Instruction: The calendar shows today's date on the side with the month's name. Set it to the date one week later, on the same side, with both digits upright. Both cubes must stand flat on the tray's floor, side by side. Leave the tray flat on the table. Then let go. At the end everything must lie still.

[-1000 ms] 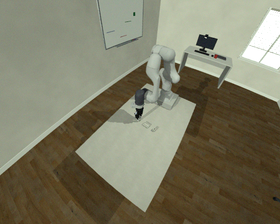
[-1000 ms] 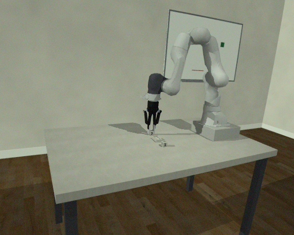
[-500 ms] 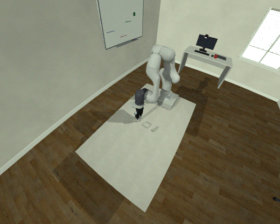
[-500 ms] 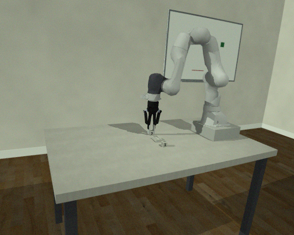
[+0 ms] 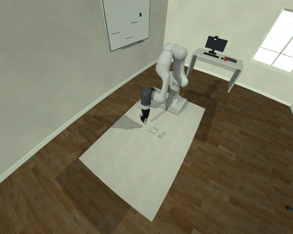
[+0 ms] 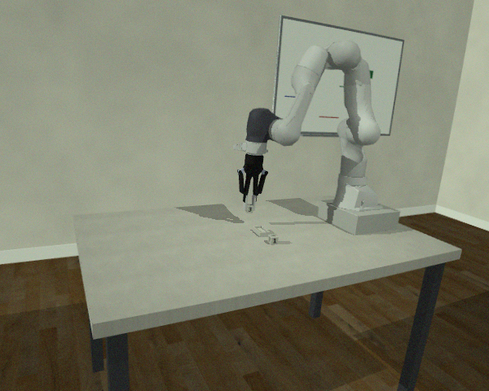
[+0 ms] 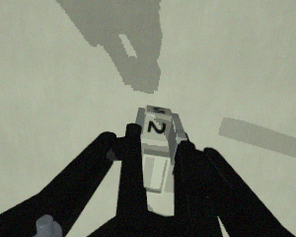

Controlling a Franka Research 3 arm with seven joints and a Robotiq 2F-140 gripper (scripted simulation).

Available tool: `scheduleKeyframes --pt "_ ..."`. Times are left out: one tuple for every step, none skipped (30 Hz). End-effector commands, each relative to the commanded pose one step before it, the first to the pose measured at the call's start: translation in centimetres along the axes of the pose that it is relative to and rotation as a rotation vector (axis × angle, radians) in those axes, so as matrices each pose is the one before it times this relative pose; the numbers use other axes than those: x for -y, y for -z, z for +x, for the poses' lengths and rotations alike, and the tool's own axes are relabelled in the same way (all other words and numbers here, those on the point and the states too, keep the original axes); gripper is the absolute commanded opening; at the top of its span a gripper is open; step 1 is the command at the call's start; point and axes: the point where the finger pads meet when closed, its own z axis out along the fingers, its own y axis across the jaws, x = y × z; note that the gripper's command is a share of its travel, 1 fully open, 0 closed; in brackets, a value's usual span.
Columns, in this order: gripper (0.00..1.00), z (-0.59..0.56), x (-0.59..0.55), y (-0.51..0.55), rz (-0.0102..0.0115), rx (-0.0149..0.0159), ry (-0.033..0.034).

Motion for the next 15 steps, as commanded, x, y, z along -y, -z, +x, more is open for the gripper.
scheduleKeyframes --pt "0.16 -0.075 -1.126 1.548 -0.03485 0.00535 0.00604" --pt "0.16 0.000 0.001 0.684 0.00000 0.00000 0.00000" --pt "0.16 0.000 0.000 0.613 0.00000 0.00000 0.00000" --pt "0.16 0.000 0.000 0.526 0.00000 0.00000 0.00000" --pt "0.16 0.000 0.000 0.426 0.00000 0.00000 0.00000" --pt "0.16 0.000 0.000 0.320 0.00000 0.00000 0.00000" --pt "0.16 0.000 0.000 0.217 0.00000 0.00000 0.00000" --pt "0.16 0.000 0.000 0.122 0.00000 0.00000 0.00000" --pt "0.16 0.000 0.000 0.049 0.00000 0.00000 0.00000" --pt "0.16 0.000 0.000 0.008 0.00000 0.00000 0.00000" --pt "0.16 0.000 0.000 0.000 0.00000 0.00000 0.00000" --pt "0.16 0.000 0.000 0.000 0.00000 0.00000 0.00000" --pt "0.16 0.000 0.000 0.000 0.00000 0.00000 0.00000" --pt "0.16 0.000 0.000 0.000 0.00000 0.00000 0.00000" --pt "0.16 0.000 0.000 0.000 0.00000 0.00000 0.00000"
